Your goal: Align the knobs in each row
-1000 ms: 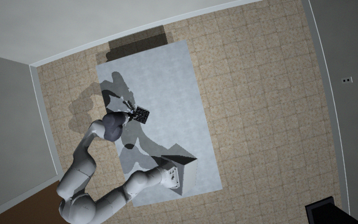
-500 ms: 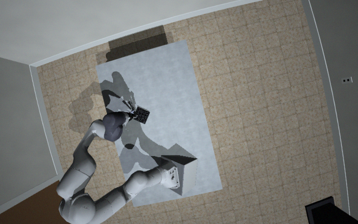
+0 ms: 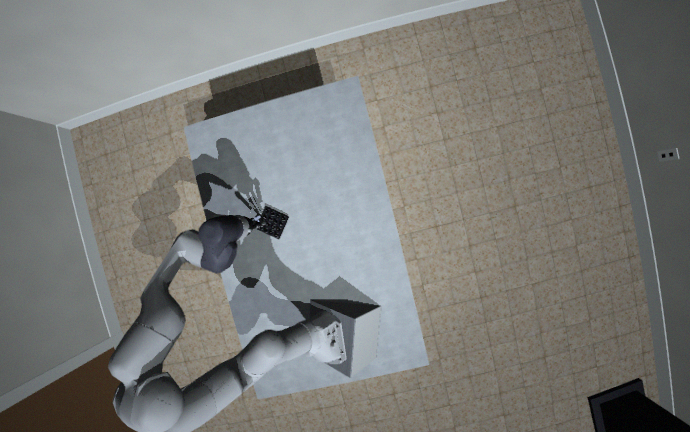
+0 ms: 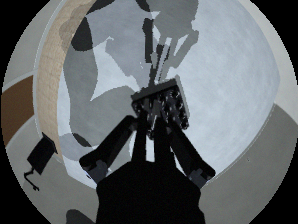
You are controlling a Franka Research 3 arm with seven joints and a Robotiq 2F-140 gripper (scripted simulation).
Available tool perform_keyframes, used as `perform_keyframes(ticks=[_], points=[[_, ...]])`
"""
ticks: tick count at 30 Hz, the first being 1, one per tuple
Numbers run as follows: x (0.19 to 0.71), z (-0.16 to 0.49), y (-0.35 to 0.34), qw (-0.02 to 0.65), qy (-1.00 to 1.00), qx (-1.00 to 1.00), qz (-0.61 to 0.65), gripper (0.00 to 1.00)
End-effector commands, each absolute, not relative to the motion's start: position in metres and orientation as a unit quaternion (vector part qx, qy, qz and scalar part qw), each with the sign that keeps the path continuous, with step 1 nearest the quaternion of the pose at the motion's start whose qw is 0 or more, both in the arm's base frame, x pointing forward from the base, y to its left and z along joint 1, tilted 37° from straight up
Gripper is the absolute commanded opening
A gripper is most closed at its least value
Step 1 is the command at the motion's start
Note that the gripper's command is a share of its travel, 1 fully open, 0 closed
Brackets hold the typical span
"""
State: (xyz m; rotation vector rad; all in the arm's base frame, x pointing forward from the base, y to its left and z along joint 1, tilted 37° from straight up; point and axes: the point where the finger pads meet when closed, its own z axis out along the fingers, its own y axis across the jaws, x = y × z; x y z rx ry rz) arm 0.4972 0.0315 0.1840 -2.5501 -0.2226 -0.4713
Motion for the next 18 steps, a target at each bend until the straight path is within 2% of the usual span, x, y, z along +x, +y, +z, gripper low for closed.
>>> perform_keyframes(ticks=[1,18], points=[[0.4962,0.1834,0.0328,0.275,-0.016,-0.949,-0.151,0.05],[0.4962,0.1834,0.0328,0.291,0.1,-0.944,-0.116,0.05]])
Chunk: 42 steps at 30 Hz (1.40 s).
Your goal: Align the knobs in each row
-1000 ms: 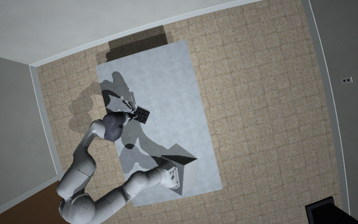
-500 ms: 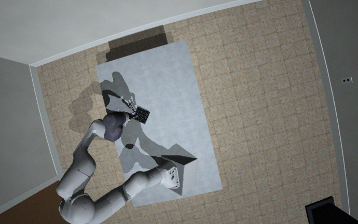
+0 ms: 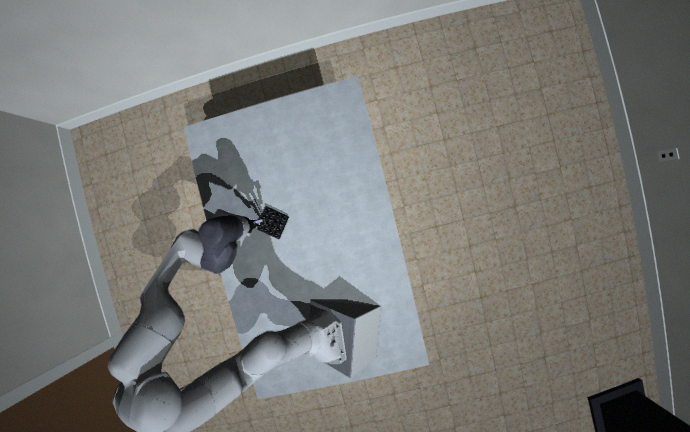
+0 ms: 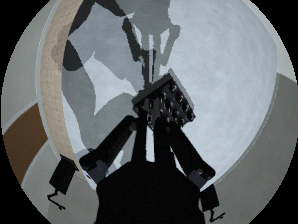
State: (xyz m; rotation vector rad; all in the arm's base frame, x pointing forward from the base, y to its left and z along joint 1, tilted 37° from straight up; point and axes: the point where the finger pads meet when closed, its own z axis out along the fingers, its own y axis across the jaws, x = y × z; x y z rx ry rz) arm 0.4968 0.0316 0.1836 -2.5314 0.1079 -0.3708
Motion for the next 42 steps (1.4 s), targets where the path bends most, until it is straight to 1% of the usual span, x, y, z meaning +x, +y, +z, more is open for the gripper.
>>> perform_keyframes(ticks=[1,23,42], points=[[0.4962,0.1834,0.0328,0.293,0.112,-0.943,-0.113,0.05],[0.4962,0.1834,0.0328,0.306,0.243,-0.918,-0.07,0.05],[0.4962,0.1834,0.0328,0.307,0.259,-0.913,-0.065,0.05]])
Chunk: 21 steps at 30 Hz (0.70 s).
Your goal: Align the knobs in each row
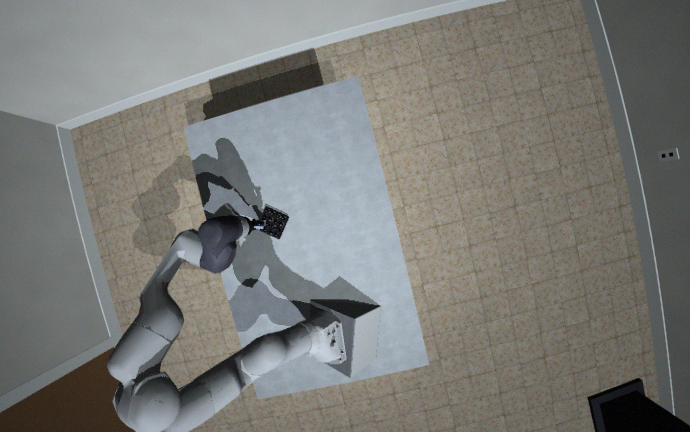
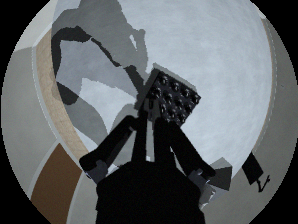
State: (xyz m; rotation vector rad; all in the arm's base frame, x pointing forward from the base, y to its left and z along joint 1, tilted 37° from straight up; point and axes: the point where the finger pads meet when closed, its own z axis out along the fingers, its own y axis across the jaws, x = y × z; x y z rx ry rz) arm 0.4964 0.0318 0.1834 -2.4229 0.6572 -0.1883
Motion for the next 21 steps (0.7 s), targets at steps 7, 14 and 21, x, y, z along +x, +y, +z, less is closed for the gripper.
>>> perform_keyframes(ticks=[7,14,21], points=[[0.4962,0.1834,0.0328,0.307,0.259,-0.913,-0.065,0.12],[0.4962,0.1834,0.0328,0.307,0.259,-0.913,-0.065,0.12],[0.4962,0.1834,0.0328,0.307,0.259,-0.913,-0.065,0.12]])
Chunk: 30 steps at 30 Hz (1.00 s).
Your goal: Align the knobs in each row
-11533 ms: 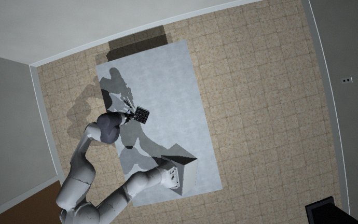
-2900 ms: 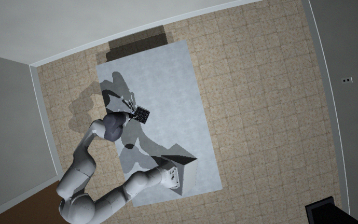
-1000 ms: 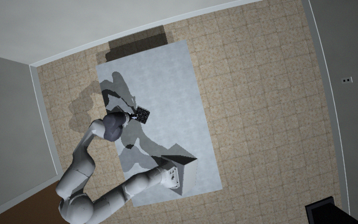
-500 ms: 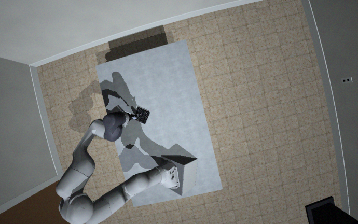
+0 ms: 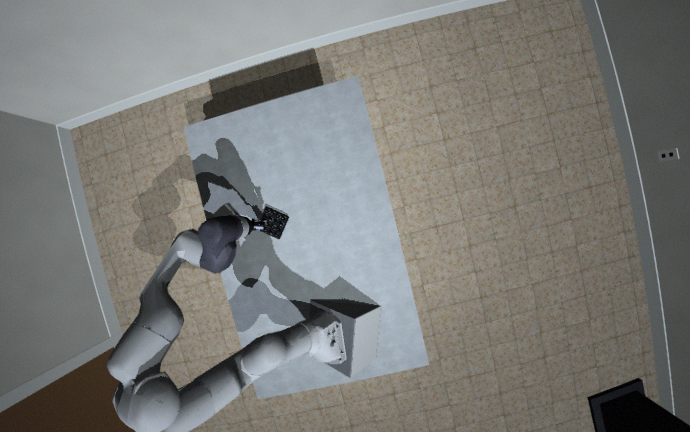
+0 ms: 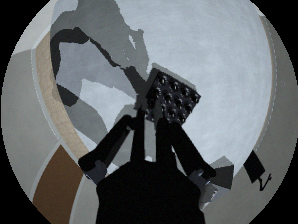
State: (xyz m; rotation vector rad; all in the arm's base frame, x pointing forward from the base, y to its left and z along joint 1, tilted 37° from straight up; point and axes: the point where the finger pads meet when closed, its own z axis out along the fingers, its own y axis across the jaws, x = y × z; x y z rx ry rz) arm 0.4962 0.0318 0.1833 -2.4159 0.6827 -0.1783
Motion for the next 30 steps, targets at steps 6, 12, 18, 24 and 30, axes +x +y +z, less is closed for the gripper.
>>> perform_keyframes(ticks=[6,12,18,24,30], points=[[0.496,0.183,0.033,0.307,0.259,-0.913,-0.065,0.12],[0.495,0.188,0.03,0.307,0.259,-0.913,-0.065,0.12],[0.49,0.2,0.022,0.307,0.259,-0.913,-0.065,0.12],[0.487,0.209,0.016,0.307,0.259,-0.913,-0.065,0.12],[0.486,0.214,0.013,0.307,0.259,-0.913,-0.065,0.12]])
